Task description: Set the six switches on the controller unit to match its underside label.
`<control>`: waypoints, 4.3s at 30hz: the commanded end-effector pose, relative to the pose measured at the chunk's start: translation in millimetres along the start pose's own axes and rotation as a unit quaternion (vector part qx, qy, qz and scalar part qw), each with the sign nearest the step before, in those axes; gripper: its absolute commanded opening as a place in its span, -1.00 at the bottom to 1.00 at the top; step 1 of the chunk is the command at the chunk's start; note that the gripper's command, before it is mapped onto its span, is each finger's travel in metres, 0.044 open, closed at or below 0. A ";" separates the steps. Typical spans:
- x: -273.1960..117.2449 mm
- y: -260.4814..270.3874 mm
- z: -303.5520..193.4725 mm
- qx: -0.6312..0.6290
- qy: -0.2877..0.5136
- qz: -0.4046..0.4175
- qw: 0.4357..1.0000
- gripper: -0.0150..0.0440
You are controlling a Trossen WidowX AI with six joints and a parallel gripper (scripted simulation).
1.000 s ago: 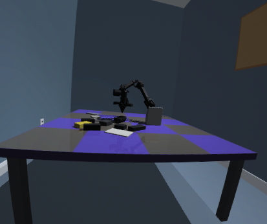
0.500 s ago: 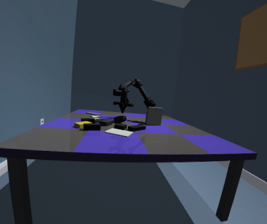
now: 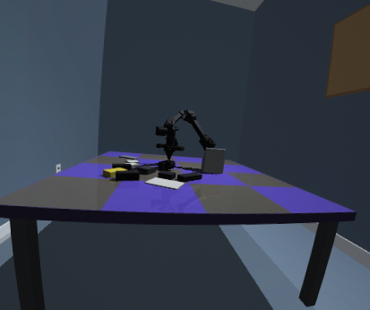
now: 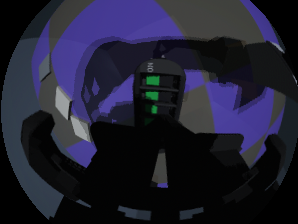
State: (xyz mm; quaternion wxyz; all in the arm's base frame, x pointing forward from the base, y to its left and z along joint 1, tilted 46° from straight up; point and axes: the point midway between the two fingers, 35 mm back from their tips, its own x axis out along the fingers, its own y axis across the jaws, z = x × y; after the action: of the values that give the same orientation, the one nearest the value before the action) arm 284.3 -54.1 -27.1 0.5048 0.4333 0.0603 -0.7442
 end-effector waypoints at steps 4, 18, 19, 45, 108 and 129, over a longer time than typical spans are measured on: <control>11.2 -1.7 1.6 -0.006 -0.003 0.002 1.000 -0.49; 21.7 -1.8 2.0 -0.005 -0.004 0.002 1.000 -0.49; 21.7 -1.8 2.0 -0.005 -0.004 0.002 1.000 -0.49; -23.4 -1.9 -4.9 -0.006 -0.003 0.001 1.000 -0.49; -13.2 -2.9 -37.5 -0.008 -0.002 0.001 1.000 -0.49; -11.1 -6.2 -56.0 -0.012 -0.002 0.002 1.000 -0.49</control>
State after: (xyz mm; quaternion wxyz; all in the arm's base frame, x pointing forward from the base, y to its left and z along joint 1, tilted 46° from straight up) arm 313.7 -11.7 -52.8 0.5087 0.4285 0.0641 -0.7440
